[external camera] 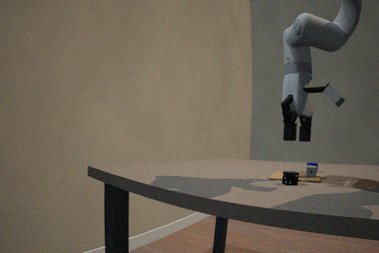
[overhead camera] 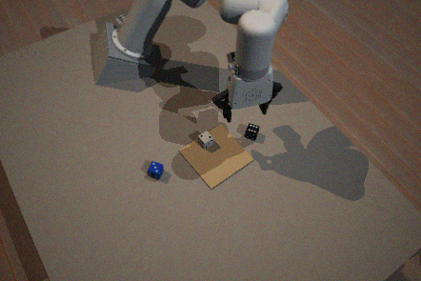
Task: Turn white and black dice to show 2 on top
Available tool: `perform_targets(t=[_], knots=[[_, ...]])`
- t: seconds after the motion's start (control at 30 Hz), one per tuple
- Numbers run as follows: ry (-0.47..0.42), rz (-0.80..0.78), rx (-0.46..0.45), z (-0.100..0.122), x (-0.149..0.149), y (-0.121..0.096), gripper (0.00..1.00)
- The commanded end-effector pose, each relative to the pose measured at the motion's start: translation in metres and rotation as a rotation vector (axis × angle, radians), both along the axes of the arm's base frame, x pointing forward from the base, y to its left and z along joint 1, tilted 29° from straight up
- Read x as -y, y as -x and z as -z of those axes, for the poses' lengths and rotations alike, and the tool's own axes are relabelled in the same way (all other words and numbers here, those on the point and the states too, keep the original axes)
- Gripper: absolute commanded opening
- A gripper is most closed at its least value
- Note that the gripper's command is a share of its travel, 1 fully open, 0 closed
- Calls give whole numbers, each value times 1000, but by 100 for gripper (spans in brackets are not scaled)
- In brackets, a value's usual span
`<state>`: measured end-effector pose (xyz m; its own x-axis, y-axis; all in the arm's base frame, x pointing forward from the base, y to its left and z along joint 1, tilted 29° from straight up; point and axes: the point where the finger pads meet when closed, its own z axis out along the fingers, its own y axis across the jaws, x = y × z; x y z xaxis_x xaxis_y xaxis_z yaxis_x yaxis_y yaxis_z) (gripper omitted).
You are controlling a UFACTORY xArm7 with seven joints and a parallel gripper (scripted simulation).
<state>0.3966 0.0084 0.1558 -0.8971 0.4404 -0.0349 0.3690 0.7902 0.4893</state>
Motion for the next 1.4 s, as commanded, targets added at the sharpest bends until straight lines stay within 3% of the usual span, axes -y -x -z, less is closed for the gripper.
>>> perform_targets(t=[0.0, 0.33, 0.83, 0.87, 1.37], knots=[[-36, 151, -80, -4, -7, -3, 100], [-103, 398, -204, -8, -20, -7, 100], [-142, 544, -278, -10, -28, -9, 100], [-142, 544, -278, -10, -28, -9, 47], [-142, 544, -278, -10, -28, -9, 47]])
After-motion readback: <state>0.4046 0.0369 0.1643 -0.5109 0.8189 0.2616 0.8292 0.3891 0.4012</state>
